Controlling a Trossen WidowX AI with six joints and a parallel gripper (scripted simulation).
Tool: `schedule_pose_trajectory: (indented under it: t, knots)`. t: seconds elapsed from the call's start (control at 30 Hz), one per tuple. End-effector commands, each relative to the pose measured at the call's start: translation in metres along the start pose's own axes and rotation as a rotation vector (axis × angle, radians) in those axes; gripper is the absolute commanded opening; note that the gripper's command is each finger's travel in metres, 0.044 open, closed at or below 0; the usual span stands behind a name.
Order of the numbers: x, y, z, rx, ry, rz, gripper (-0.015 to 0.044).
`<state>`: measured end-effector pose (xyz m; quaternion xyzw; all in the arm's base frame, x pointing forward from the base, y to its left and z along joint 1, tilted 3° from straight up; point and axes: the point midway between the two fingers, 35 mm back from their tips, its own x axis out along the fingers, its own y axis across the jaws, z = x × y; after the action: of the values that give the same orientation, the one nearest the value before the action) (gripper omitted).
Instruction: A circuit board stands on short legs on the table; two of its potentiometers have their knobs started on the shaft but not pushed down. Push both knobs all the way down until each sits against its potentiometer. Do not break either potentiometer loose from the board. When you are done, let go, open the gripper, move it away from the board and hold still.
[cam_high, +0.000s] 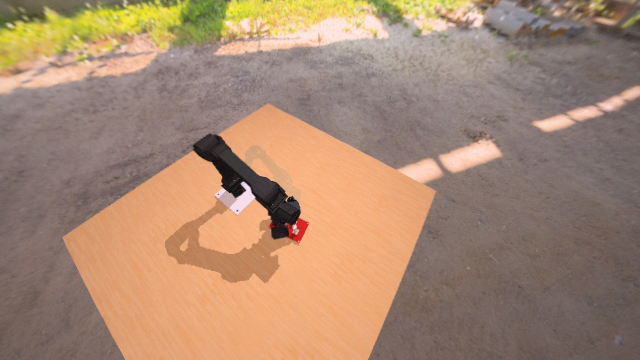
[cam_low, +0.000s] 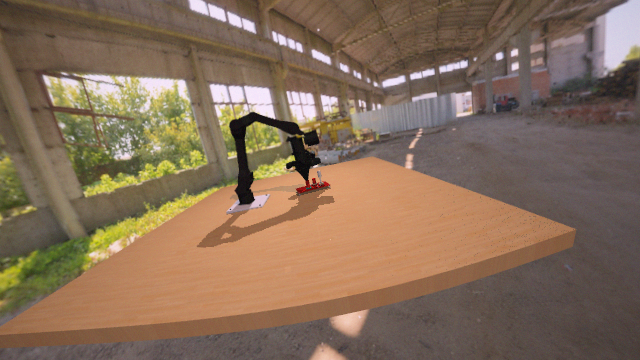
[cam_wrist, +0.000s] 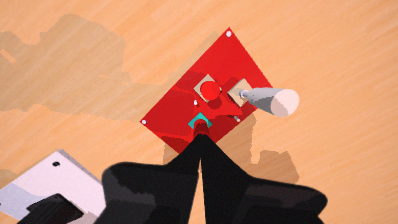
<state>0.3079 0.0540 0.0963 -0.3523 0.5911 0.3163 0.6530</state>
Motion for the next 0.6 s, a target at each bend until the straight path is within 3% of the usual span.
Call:
schedule_pose_trajectory:
  t: [0.0, 0.57]
  knots:
    - [0.013, -0.003, 0.001, -0.002, 0.020, 0.015, 0.0000]
    - [-0.015, -0.003, 0.002, -0.002, 0.020, 0.015, 0.0000]
